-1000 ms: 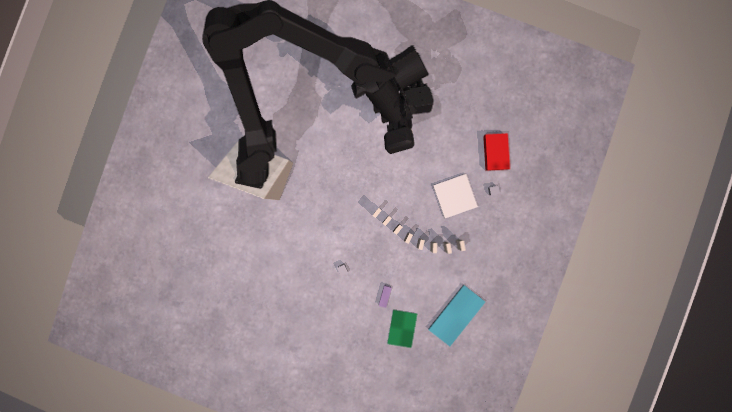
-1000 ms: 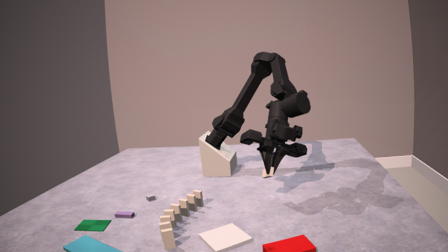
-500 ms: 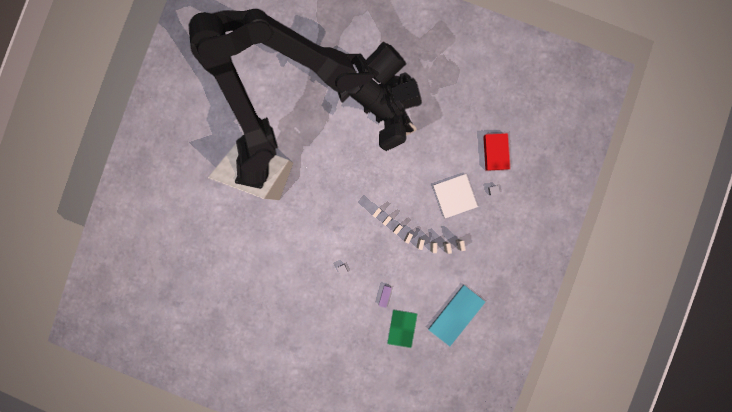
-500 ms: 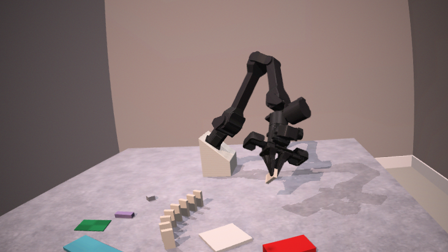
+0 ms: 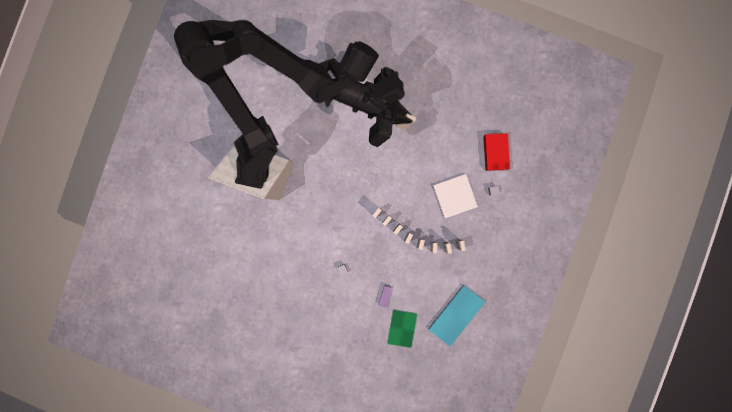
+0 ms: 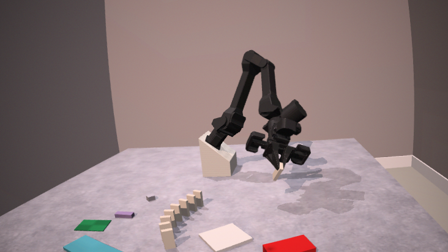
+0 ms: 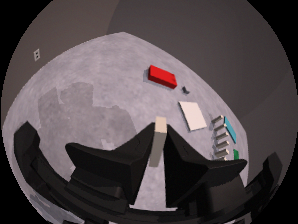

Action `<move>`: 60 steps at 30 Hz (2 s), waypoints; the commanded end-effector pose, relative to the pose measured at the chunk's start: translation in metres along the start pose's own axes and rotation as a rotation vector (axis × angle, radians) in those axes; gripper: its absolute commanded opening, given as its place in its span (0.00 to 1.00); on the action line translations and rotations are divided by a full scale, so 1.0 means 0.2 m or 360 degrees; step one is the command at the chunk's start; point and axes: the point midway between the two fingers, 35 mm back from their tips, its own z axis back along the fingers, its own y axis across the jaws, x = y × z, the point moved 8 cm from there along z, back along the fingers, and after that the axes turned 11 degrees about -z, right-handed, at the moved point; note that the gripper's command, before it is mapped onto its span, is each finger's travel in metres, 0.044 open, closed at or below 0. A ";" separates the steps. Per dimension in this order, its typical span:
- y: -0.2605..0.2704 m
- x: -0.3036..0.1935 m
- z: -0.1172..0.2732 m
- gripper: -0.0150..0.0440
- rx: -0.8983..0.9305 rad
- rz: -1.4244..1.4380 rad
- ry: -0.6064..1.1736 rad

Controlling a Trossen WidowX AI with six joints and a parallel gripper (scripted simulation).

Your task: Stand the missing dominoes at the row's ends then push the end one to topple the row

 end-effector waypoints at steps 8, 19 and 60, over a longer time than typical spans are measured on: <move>-0.02 -0.07 0.12 0.30 0.0070 -0.0228 -0.0306; -0.08 -0.13 0.26 0.30 0.0162 -0.0540 -0.0577; -0.02 -0.24 0.20 0.30 0.0159 -0.0639 -0.0599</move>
